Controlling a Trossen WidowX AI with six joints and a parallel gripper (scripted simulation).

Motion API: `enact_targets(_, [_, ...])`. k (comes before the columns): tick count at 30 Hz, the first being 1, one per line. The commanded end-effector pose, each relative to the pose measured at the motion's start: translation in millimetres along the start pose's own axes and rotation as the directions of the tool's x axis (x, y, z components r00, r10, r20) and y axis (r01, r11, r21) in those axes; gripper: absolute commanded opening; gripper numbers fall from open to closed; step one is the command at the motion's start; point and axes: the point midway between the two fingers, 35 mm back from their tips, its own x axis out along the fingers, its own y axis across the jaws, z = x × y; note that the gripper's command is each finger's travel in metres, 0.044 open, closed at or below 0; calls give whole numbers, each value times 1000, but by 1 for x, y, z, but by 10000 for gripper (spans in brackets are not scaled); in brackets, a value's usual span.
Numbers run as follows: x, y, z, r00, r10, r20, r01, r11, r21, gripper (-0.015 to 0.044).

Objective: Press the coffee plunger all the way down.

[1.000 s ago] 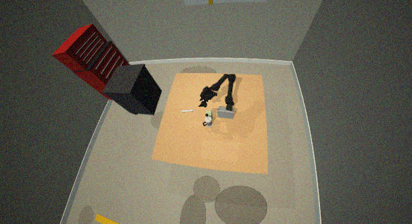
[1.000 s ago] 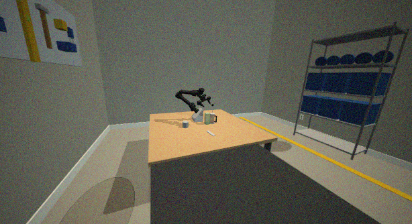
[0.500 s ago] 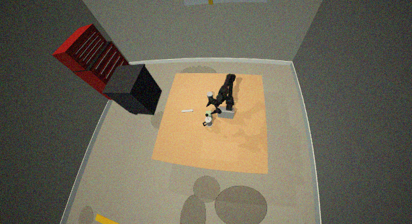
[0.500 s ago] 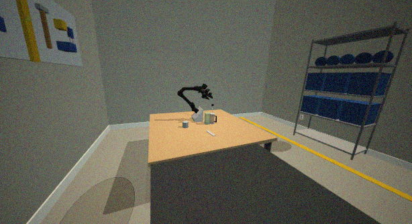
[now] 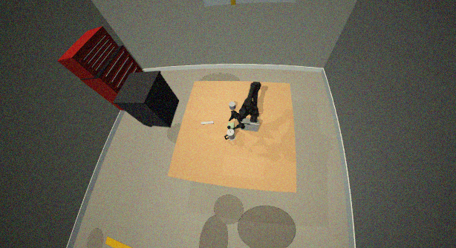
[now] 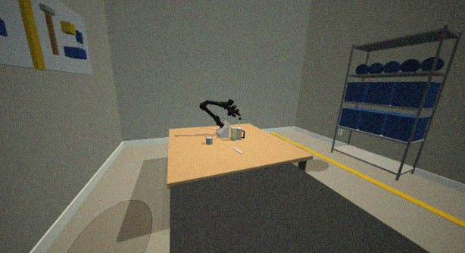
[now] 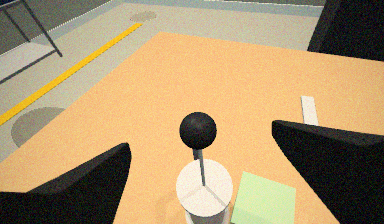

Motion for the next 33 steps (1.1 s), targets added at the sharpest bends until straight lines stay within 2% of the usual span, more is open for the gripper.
enact_targets(1, [6,1,-3,1000,1,-6,-1,1000,-7,440])
enact_targets(22, [37,-1,-4,1000,-2,-3,2,1000,-6,440])
enact_targets(33, [37,-1,-4,1000,-2,-3,2,1000,-6,151])
